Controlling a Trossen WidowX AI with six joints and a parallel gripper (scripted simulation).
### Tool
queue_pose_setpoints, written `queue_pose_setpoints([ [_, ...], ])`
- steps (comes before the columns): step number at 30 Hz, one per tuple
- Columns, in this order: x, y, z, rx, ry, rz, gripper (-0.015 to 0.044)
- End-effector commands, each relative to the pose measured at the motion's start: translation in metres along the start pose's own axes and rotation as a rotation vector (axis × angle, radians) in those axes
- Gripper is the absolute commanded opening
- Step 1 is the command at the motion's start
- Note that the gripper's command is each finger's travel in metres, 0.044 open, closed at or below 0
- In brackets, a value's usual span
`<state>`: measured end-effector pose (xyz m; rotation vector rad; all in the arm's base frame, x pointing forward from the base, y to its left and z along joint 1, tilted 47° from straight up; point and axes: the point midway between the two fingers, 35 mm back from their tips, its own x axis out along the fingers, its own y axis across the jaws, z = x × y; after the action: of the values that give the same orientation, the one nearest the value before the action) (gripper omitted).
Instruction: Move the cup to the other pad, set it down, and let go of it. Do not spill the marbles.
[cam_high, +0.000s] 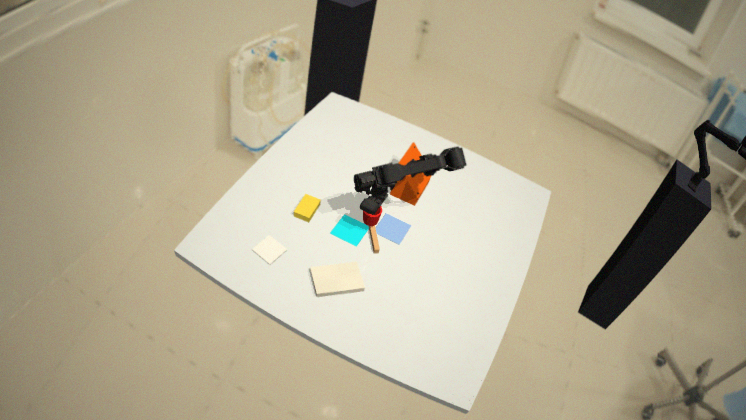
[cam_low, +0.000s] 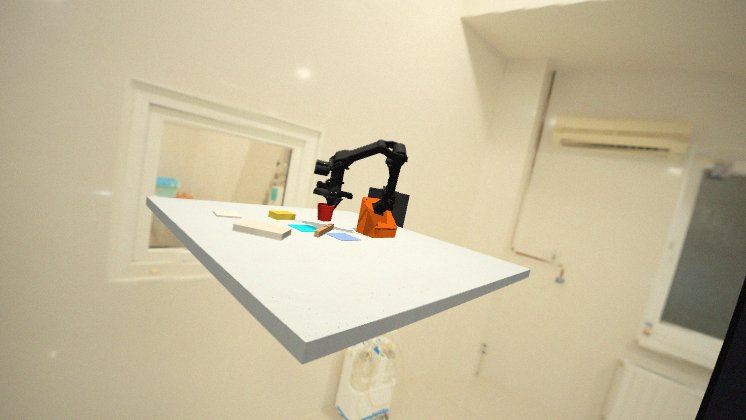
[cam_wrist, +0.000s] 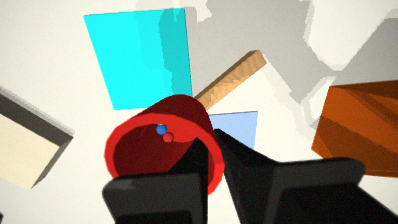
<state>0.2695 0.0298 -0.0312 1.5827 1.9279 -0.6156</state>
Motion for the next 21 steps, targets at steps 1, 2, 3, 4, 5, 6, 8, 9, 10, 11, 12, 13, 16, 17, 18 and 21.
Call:
queue_pose_setpoints([
  [1, -0.001, 0.005, 0.007, -0.006, -0.006, -0.001, 0.0000],
  [2, -0.001, 0.006, 0.008, -0.006, -0.006, -0.001, 0.0000],
  [3, -0.001, 0.008, 0.010, -0.006, -0.006, -0.001, 0.0000],
  [4, -0.001, 0.009, 0.011, -0.006, -0.006, -0.001, 0.0000],
  [5, -0.001, 0.010, 0.013, -0.006, -0.006, -0.001, 0.0000],
  [6, -0.001, 0.011, 0.014, -0.006, -0.006, -0.001, 0.0000],
  [8, -0.002, 0.013, 0.017, -0.006, -0.006, -0.001, 0.0000],
  [9, -0.002, 0.014, 0.018, -0.006, -0.006, -0.001, 0.0000],
  [10, -0.002, 0.015, 0.020, -0.007, -0.006, -0.001, 0.0000],
  [11, -0.002, 0.017, 0.021, -0.007, -0.007, -0.001, 0.0000],
  [12, -0.002, 0.018, 0.023, -0.007, -0.007, -0.001, 0.0000],
  [13, -0.002, 0.019, 0.024, -0.007, -0.007, -0.001, 0.0000],
  [16, -0.002, 0.022, 0.028, -0.007, -0.007, 0.000, 0.0000],
  [17, -0.002, 0.023, 0.030, -0.007, -0.007, 0.000, 0.0000],
  [18, -0.003, 0.024, 0.031, -0.007, -0.007, 0.000, 0.0000],
  [21, -0.003, 0.027, 0.035, -0.007, -0.007, 0.000, 0.0000],
])
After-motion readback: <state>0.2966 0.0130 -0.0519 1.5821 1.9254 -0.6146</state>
